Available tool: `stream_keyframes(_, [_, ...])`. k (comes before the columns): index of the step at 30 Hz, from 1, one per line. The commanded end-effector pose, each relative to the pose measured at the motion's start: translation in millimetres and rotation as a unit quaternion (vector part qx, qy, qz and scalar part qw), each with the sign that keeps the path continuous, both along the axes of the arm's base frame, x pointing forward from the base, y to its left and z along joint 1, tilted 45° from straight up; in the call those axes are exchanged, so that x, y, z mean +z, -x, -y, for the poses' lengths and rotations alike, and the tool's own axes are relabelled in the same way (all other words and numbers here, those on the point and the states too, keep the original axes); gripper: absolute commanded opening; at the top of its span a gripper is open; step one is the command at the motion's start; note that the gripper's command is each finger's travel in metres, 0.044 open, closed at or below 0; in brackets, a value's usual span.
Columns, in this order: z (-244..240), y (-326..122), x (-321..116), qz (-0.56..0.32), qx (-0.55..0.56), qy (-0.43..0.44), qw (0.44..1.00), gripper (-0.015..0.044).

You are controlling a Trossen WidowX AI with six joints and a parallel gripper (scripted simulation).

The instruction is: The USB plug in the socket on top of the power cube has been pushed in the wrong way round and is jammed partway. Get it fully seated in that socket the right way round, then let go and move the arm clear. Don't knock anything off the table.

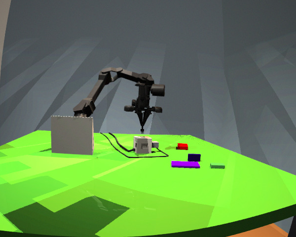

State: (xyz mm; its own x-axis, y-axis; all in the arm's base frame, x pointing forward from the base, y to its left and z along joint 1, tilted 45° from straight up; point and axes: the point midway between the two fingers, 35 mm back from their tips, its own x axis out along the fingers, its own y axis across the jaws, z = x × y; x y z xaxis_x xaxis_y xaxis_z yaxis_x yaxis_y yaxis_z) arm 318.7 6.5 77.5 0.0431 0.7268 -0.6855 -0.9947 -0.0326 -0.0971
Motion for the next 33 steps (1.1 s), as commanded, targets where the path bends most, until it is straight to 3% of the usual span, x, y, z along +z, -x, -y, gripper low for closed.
stream_keyframes(1, [-1.8, 0.2, -0.5, 0.001, 0.002, -0.004, 1.0, 0.0])
stream_keyframes(33, [-6.1, 0.2, -1.5, 0.002, 0.005, -0.016, 1.0, 0.0])
